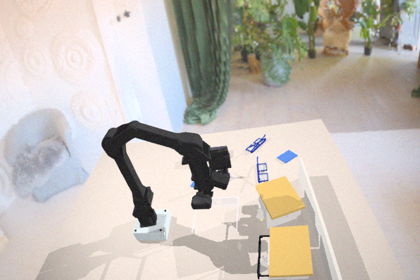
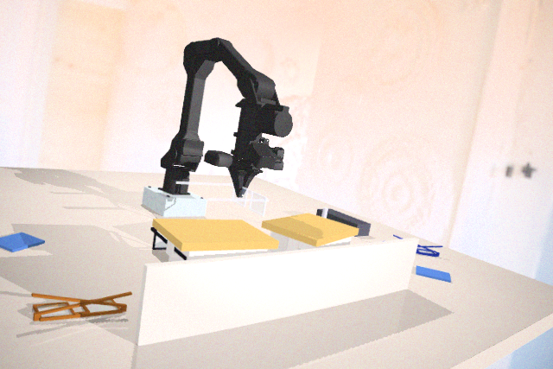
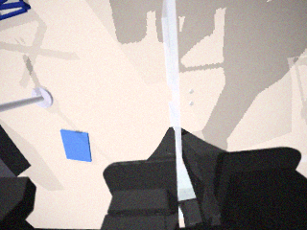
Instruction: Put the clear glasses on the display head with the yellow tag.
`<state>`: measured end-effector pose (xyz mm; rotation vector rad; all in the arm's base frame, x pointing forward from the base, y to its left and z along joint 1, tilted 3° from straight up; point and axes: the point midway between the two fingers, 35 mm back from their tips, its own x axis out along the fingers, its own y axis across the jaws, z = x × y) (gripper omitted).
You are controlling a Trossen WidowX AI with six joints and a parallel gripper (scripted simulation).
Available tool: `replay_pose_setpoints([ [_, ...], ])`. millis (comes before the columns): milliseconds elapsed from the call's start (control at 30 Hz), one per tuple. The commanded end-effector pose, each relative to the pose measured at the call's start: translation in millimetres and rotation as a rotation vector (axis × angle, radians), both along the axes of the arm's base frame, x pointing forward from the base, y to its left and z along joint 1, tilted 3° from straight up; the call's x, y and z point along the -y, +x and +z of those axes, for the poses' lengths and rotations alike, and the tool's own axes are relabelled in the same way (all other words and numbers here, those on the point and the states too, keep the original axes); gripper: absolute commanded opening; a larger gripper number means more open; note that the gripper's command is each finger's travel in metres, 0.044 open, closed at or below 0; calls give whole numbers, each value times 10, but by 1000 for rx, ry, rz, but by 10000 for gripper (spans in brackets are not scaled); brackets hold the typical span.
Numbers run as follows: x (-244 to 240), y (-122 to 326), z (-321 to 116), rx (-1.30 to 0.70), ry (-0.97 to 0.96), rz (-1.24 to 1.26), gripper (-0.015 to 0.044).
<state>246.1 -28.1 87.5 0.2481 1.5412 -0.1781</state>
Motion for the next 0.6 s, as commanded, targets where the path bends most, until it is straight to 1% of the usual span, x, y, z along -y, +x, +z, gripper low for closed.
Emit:
replay_pose_setpoints([
  [0,-1,-7,-72,-13,0,-3,0],
  [567,-6,4,-225,-13,0,-3,0],
])
